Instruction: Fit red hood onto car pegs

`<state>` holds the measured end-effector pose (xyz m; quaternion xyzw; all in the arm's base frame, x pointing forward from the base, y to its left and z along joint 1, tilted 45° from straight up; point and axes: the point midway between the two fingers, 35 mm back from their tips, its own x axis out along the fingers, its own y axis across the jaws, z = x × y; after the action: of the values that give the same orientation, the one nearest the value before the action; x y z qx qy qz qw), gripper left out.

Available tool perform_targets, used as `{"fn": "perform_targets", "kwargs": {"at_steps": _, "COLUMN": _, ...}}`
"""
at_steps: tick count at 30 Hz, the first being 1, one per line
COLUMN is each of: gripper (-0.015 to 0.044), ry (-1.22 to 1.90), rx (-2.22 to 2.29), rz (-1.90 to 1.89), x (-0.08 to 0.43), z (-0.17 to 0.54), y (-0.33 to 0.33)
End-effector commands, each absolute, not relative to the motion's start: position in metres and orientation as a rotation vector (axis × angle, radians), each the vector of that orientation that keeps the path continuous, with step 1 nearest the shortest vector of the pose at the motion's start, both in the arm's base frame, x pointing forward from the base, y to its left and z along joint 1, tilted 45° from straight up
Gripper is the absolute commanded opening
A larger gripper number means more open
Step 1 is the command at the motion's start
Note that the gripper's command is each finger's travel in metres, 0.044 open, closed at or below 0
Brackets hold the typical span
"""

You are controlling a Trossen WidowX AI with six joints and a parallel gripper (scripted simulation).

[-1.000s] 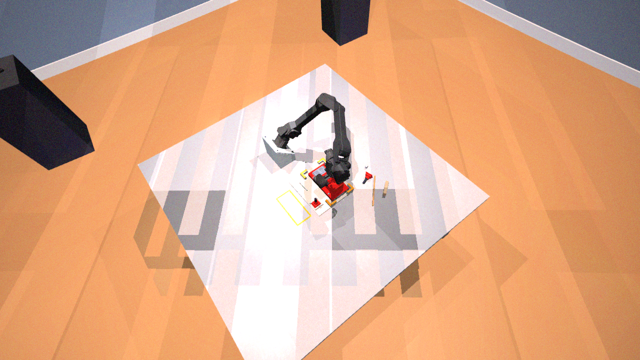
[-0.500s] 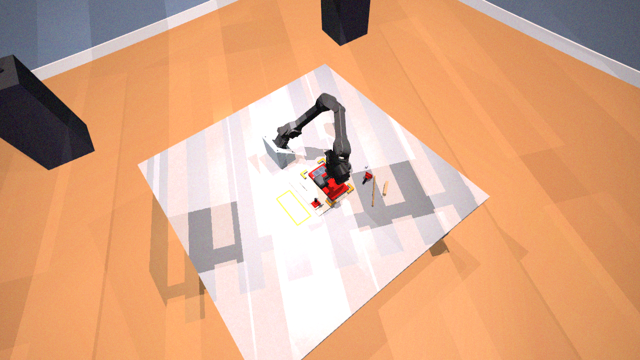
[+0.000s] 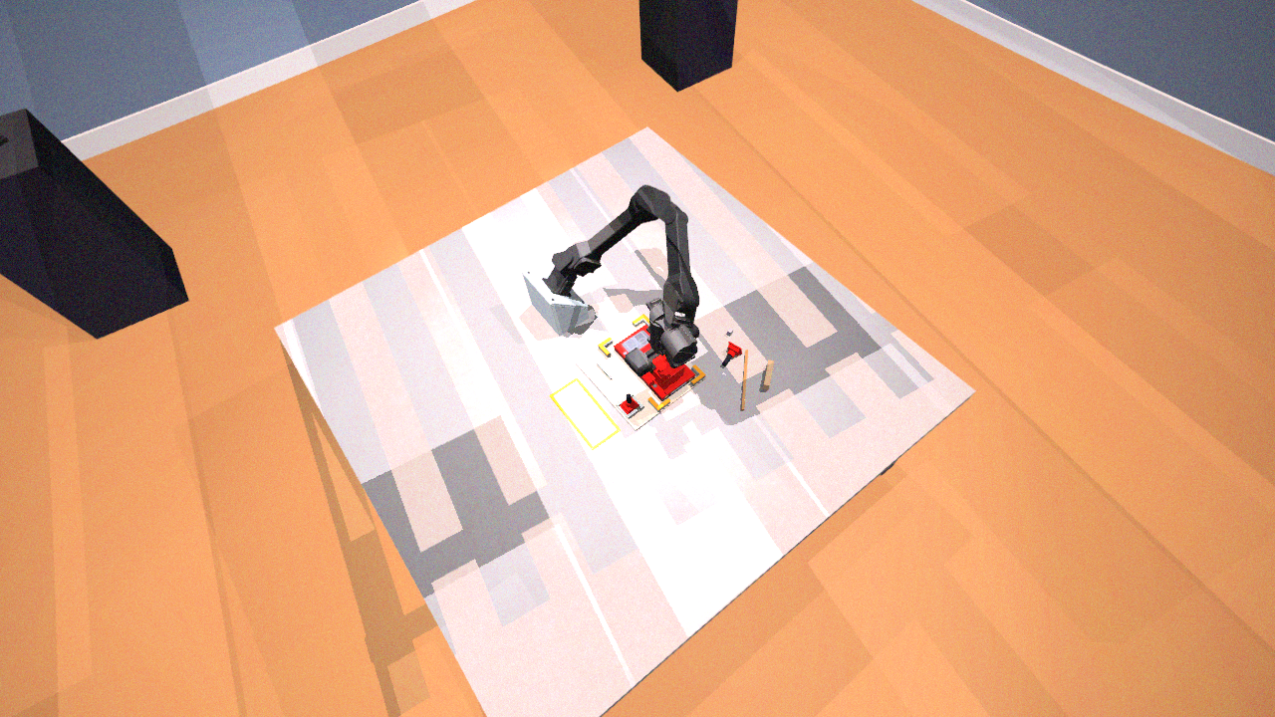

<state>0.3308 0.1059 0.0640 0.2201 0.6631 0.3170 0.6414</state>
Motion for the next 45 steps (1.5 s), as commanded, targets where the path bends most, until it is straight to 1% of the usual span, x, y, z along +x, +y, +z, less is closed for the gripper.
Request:
{"fn": "perform_targets", "kwargs": {"at_steps": 1, "gripper": 0.0000, "ry": 1.507, "rx": 0.507, "rz": 0.724, "x": 0.3313, "z": 0.0655, "y": 0.1064}}
{"fn": "perform_targets", "kwargs": {"at_steps": 45, "gripper": 0.0000, "ry": 1.507, "rx": 0.507, "rz": 0.724, "x": 0.3300, "z": 0.0562, "y": 0.1161}}
